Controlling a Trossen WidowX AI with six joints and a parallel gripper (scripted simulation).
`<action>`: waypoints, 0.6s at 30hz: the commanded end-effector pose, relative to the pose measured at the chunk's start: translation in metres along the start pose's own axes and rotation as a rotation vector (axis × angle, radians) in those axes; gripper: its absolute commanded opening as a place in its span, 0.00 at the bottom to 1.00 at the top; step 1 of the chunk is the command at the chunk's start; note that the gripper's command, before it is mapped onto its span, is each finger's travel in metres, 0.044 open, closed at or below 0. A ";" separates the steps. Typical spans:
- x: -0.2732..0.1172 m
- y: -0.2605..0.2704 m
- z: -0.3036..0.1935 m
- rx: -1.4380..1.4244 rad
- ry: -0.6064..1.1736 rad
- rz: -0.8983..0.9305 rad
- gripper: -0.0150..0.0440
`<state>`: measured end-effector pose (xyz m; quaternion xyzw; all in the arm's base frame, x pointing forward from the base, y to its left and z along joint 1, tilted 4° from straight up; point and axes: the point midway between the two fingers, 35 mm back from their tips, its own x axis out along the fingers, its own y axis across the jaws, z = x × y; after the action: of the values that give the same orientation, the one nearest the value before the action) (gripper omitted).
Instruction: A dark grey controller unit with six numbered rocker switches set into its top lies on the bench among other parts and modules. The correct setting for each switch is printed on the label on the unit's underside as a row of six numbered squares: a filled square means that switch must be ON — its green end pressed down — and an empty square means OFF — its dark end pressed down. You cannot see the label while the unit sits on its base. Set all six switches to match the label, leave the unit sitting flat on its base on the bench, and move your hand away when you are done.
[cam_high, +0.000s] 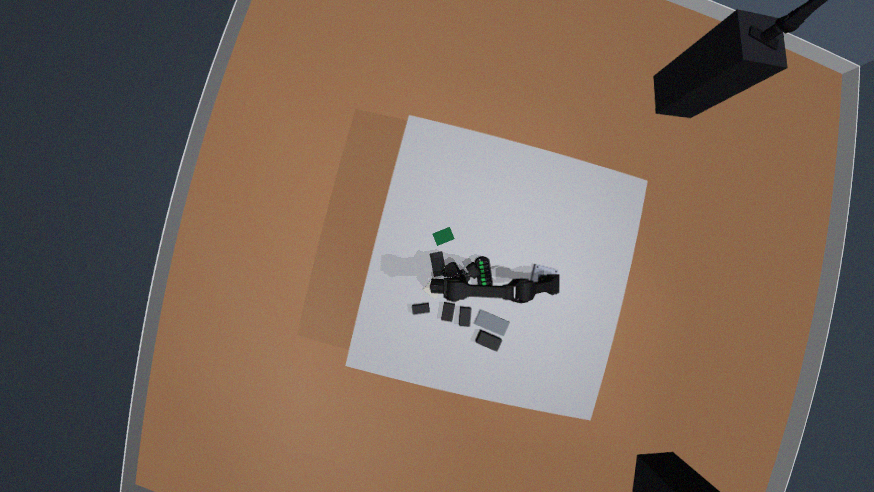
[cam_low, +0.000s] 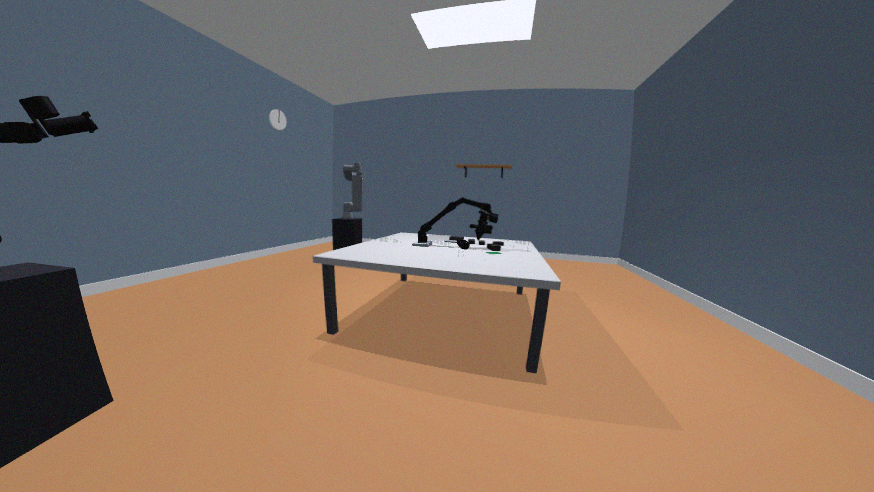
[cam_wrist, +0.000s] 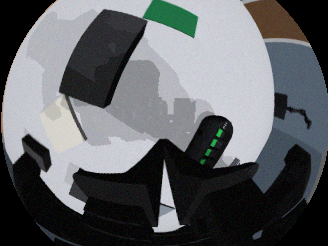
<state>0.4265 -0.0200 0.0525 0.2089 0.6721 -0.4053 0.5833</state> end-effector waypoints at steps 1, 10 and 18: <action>-0.007 -0.007 -0.005 0.042 0.000 0.033 0.25; -0.020 -0.040 -0.035 0.191 -0.012 0.186 0.25; -0.012 -0.074 -0.070 0.314 -0.008 0.322 0.25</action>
<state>0.3486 -0.0083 0.0860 0.3714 0.5731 -0.4104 0.6043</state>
